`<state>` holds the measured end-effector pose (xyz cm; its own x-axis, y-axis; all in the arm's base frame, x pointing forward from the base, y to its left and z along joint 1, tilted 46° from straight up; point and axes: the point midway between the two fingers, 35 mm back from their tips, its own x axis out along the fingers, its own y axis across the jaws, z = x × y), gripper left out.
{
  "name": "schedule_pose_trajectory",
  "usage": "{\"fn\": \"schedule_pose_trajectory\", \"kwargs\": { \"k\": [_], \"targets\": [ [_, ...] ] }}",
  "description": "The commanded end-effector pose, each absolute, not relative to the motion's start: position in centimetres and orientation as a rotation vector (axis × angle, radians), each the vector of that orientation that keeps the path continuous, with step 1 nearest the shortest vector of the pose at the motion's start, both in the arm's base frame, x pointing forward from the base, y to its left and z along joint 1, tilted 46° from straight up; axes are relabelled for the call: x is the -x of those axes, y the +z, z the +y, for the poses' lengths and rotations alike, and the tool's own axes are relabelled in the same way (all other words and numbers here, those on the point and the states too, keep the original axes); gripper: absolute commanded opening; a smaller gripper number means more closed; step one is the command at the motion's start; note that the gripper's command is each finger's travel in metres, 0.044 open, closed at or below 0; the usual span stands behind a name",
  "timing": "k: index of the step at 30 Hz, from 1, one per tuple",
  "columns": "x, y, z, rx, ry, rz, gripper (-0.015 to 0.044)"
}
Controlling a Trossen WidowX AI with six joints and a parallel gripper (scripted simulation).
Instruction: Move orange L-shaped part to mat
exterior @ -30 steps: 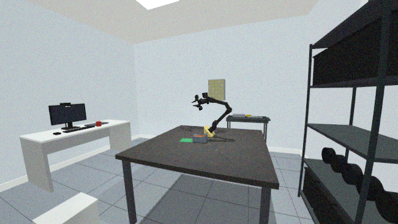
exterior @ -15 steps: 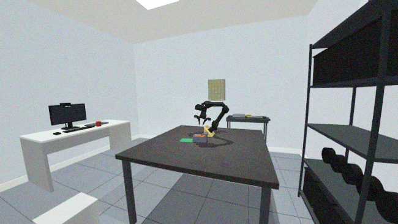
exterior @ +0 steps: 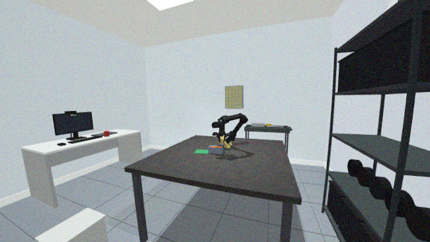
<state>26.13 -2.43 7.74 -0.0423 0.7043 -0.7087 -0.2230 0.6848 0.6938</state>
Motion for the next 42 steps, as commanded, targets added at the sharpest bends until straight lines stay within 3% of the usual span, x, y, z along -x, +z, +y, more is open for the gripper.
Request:
{"fn": "schedule_pose_trajectory", "kwargs": {
  "k": [1,42],
  "targets": [
    [-25.5,5.7,0.1,-0.441,0.800,1.440,0.0180],
    [-25.1,2.8,3.2,-0.443,0.802,1.439,0.0180]
  ]
}}
